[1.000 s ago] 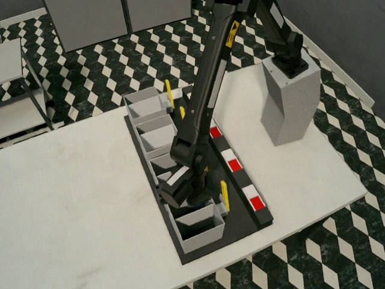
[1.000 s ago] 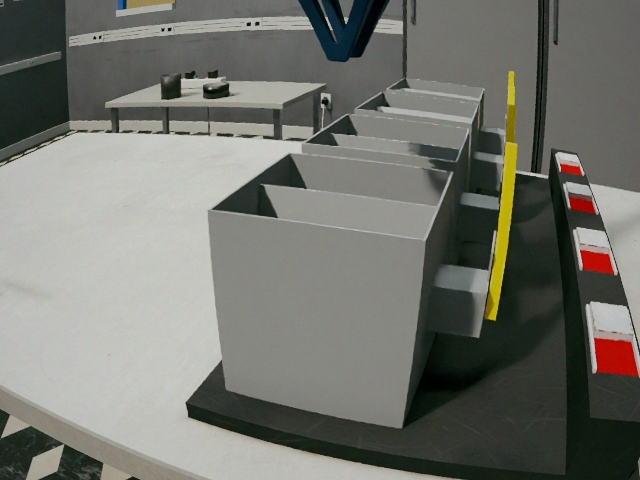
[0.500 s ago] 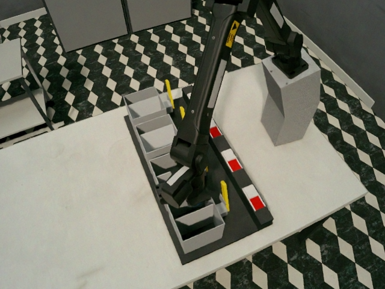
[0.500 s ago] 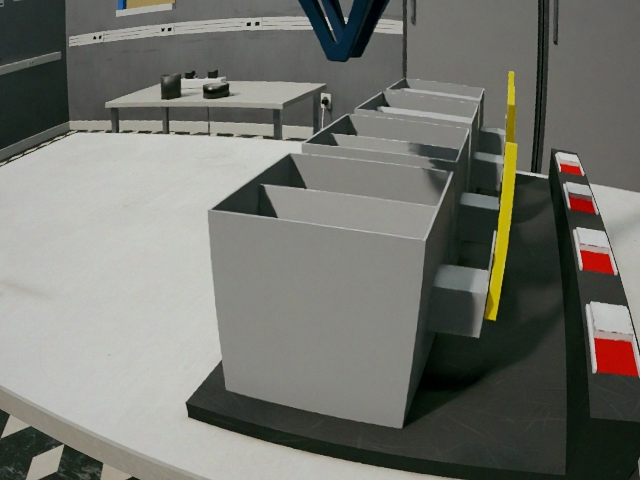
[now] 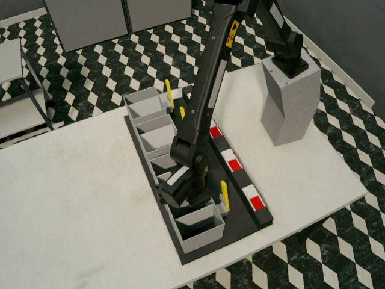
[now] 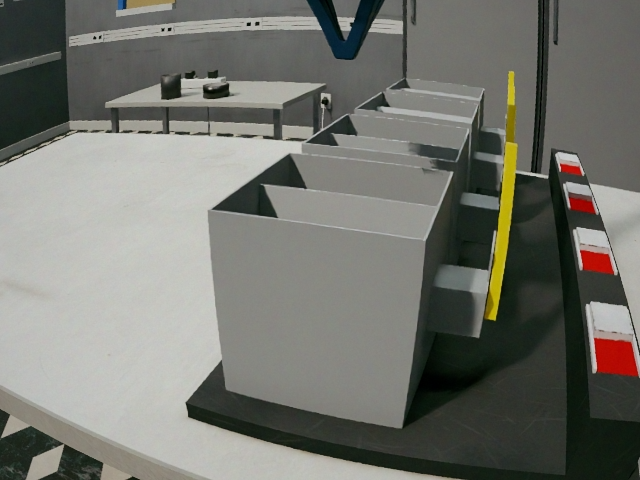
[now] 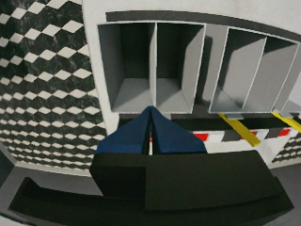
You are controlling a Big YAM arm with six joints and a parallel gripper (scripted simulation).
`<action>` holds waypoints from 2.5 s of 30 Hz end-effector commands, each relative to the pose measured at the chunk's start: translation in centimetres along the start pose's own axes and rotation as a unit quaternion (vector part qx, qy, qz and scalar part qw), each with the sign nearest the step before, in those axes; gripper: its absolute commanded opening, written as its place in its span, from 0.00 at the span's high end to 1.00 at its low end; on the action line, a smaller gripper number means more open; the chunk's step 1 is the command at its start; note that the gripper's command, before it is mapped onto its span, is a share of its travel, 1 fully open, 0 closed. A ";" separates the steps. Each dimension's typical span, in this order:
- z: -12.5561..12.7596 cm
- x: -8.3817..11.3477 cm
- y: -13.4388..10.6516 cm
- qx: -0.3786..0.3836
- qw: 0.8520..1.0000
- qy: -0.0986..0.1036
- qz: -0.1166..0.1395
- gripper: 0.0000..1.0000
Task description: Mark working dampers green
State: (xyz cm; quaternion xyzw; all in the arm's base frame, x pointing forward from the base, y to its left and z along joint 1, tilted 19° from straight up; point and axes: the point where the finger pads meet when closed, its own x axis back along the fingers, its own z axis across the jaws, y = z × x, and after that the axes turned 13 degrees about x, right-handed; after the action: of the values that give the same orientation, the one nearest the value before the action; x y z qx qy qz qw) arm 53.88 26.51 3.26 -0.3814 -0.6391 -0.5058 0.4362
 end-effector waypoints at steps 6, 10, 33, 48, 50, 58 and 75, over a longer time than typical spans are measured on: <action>0.3 -0.2 0.9 -0.004 1.000 0.000 -0.003 1.00; 0.3 -0.2 0.9 -0.004 1.000 0.000 -0.003 1.00; 0.3 -0.2 0.9 0.040 0.999 -0.001 -0.003 1.00; 0.5 -0.2 0.9 0.261 0.965 -0.001 -0.003 1.00; 0.5 -0.2 0.9 0.288 0.958 -0.001 -0.003 1.00; 0.5 -0.2 0.9 0.386 0.922 -0.001 -0.003 1.00; 0.7 -0.1 0.8 0.585 0.811 -0.002 -0.003 1.00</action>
State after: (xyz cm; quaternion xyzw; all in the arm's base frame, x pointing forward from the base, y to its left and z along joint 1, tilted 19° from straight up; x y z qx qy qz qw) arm 53.89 26.50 3.26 -0.0944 -0.8098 -0.0927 0.5716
